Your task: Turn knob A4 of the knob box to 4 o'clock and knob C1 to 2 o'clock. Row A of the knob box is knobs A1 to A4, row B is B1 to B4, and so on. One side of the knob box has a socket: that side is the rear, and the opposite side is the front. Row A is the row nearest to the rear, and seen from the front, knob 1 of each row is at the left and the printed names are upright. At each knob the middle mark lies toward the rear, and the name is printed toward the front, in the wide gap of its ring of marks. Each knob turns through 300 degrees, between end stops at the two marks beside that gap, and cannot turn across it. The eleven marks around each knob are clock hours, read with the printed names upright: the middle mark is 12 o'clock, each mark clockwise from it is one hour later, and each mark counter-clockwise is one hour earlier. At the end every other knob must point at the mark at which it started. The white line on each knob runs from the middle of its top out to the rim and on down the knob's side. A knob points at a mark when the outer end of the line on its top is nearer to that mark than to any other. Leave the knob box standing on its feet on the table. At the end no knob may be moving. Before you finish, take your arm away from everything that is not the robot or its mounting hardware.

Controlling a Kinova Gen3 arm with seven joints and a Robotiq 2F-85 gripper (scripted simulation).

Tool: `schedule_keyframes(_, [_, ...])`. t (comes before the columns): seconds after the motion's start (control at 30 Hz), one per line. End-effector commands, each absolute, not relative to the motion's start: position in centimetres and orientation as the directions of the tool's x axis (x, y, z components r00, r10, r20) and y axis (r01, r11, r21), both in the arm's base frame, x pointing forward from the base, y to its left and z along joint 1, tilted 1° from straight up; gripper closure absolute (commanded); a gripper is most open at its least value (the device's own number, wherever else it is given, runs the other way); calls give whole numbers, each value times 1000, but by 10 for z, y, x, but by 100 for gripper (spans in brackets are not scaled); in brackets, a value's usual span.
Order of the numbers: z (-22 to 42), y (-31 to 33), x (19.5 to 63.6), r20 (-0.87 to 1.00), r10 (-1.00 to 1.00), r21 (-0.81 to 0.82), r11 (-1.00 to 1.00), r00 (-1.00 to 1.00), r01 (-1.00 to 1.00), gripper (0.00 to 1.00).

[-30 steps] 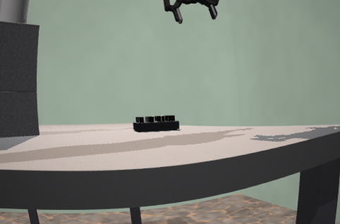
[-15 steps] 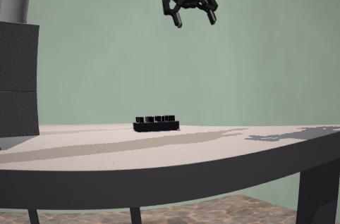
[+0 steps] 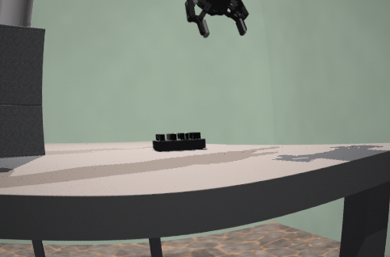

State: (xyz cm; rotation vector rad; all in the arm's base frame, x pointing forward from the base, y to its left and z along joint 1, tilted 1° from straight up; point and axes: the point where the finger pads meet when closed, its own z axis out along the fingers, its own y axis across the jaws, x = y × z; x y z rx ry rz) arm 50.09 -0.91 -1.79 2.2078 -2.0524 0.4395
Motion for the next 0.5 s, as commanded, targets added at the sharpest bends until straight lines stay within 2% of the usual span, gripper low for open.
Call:
schedule_keyframes(0.0, [-18,-10,501,273,-961,-126,-89,52,-988,0])
schedule_keyframes(0.47, [-31,-3,499,278,-947,-102,-194,159,-976,0])
